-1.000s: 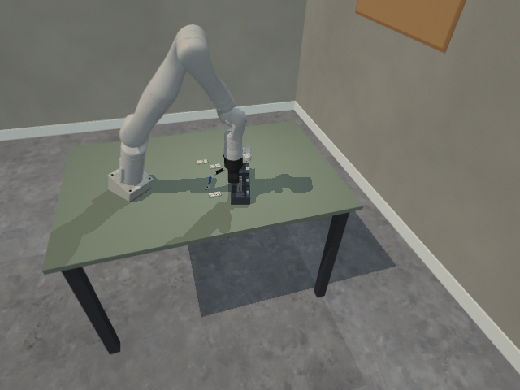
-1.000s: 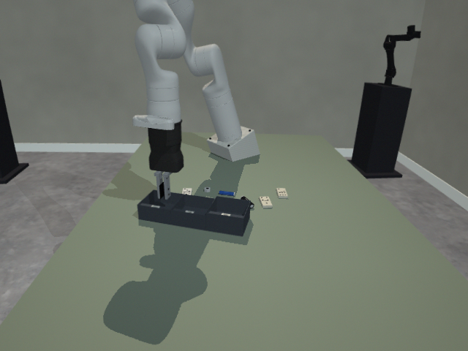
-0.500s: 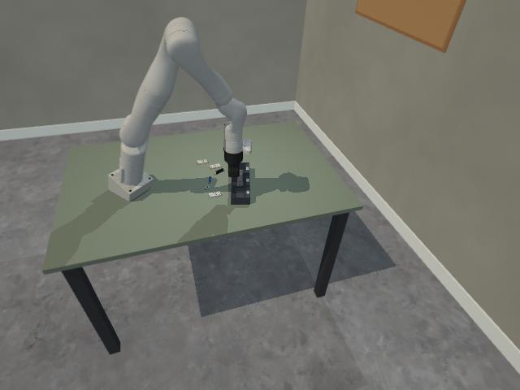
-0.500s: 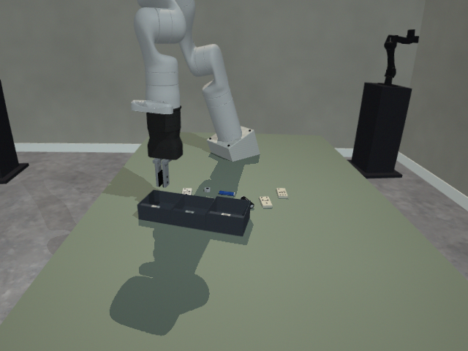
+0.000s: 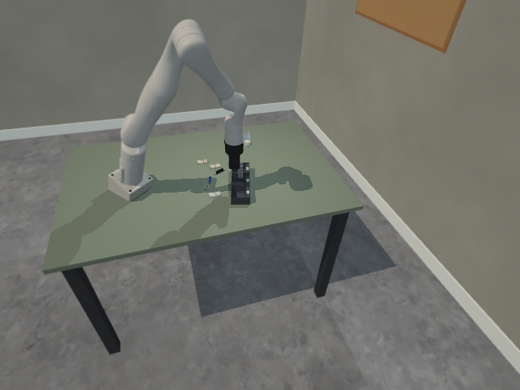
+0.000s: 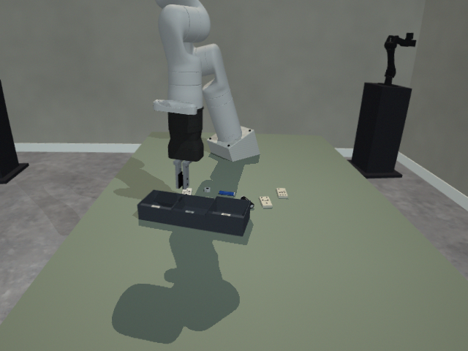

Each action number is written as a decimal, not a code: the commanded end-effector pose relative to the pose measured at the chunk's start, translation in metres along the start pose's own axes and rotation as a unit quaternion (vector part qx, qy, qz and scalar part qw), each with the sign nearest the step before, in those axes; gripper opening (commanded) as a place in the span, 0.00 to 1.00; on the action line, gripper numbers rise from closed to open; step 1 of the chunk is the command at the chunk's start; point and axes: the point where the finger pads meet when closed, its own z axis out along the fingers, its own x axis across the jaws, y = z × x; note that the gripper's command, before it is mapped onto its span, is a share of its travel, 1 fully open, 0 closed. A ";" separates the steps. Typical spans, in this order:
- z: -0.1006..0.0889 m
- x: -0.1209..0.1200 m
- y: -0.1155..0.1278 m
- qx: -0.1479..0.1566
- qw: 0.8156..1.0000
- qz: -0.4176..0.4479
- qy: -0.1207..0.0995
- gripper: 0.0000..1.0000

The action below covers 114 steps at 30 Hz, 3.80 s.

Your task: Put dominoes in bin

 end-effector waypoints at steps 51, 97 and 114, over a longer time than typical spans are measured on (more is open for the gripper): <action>0.061 -0.033 0.002 -0.001 1.000 -0.013 -0.004 0.31; 0.047 -0.033 0.002 -0.001 1.000 -0.013 -0.004 0.31; 0.019 -0.033 0.002 -0.001 1.000 -0.013 -0.004 0.31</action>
